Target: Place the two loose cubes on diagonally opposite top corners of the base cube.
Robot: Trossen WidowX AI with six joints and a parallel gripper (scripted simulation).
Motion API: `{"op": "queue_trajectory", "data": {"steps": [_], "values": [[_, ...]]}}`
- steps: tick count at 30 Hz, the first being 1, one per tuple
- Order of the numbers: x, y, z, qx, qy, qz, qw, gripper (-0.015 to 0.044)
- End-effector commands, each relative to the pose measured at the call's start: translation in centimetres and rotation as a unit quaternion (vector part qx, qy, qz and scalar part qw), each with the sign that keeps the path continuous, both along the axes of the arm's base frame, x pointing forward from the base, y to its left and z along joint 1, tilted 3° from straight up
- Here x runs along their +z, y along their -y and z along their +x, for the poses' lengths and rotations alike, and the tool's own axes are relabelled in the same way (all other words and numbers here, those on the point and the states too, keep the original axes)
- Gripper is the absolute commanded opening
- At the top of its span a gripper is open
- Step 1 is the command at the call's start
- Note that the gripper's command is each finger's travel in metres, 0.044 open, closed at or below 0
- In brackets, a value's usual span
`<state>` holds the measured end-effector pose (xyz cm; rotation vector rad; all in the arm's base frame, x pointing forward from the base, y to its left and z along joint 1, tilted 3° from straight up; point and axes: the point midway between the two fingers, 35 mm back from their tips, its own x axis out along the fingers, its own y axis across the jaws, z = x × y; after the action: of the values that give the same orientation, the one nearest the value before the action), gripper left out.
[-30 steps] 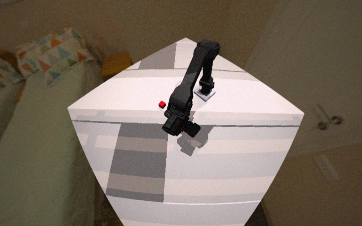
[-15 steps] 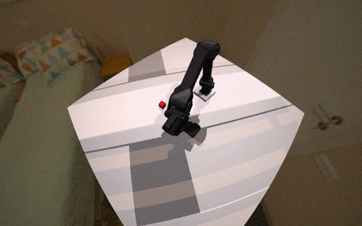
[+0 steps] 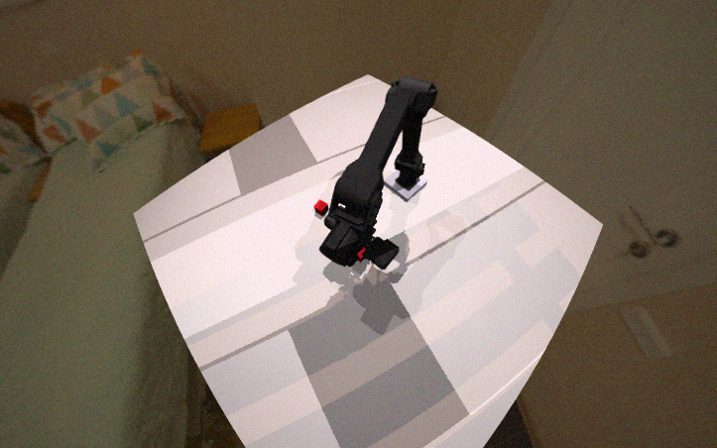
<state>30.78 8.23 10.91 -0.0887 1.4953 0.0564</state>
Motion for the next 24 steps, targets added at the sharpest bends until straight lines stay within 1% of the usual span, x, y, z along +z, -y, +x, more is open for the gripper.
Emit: {"op": "queue_trajectory", "data": {"steps": [1, 4, 6, 10, 15, 19, 24], "values": [[0.8, 0.0, 0.0, -0.002, 0.002, 0.001, 1.000, 0.0205], [0.9, 0.0, 0.0, -0.002, 0.002, 0.001, 1.000, 0.0205], [0.8, 0.5, 0.1, -0.017, 0.002, 0.002, 1.000, 0.0258], [1.5, 3.7, 0.6, -0.116, 0.007, 0.009, 0.993, 0.0265], [2.5, 7.8, 0.6, -0.245, 0.013, 0.018, 0.969, 0.0265], [3.2, 11.1, 0.3, -0.345, 0.018, 0.025, 0.938, 0.0265], [4.1, 14.7, -0.6, -0.464, 0.020, 0.032, 0.885, 0.0265]]}}
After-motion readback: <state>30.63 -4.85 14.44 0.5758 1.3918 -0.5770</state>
